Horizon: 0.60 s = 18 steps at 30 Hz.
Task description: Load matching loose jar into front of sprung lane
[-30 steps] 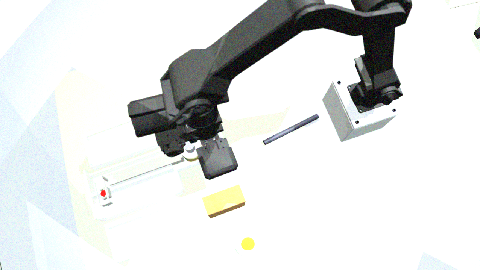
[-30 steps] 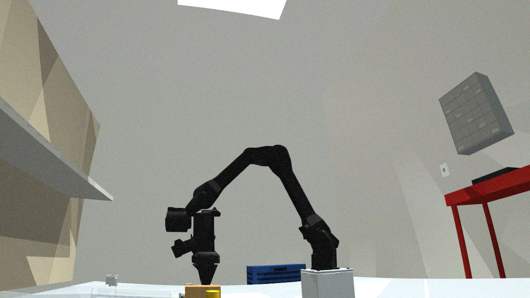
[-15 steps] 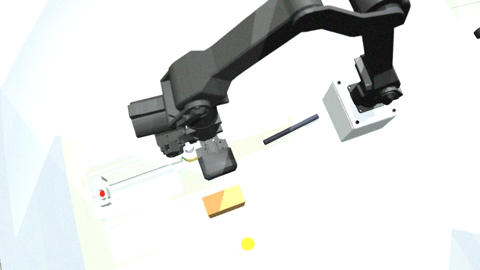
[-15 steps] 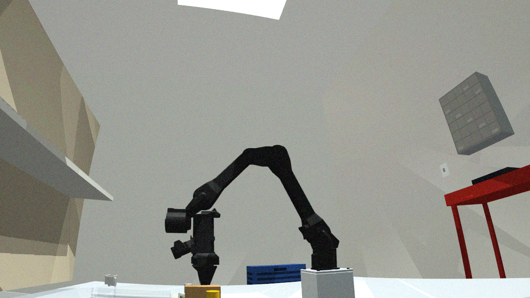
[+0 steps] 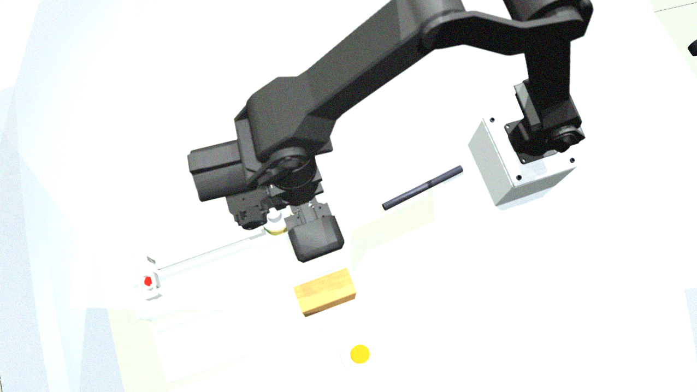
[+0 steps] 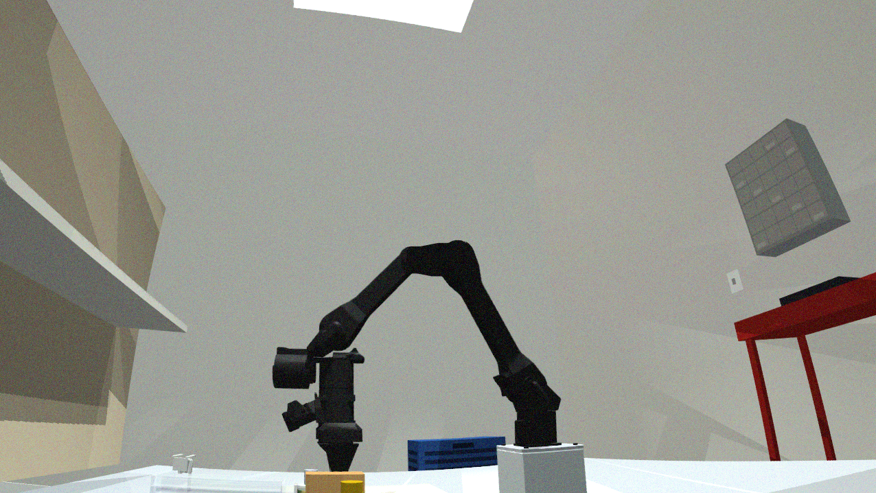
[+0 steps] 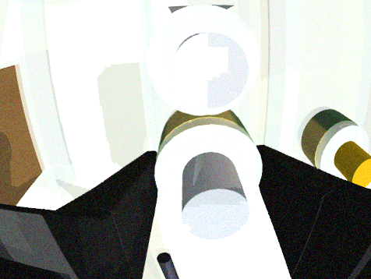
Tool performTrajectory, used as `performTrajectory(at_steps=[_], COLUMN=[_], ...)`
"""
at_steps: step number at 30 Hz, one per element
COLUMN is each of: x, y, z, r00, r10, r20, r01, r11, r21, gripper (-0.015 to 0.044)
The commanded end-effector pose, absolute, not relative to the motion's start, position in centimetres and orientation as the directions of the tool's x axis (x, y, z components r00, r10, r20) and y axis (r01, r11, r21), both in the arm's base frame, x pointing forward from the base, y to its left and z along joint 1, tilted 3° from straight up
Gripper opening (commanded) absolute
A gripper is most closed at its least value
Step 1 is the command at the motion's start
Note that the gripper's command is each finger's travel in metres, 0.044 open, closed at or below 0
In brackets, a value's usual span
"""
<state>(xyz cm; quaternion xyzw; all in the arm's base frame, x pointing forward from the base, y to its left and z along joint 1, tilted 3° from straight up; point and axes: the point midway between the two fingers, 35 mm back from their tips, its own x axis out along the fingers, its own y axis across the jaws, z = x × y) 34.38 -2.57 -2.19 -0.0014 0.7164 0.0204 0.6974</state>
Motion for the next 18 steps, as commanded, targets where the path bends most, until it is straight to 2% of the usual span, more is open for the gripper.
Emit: performTrajectory(at_steps=[1,18], x=[34.78,34.62], y=[-2.53,-2.51], z=[-2.49,-3.13], r00=[-0.012,-0.012], r10=[0.029,0.029], r20=[-1.000,-1.000], r01=[-0.027,-0.027], r11=[0.999,0.999], r21=[0.029,0.029], gripper=[0.0000,0.0000])
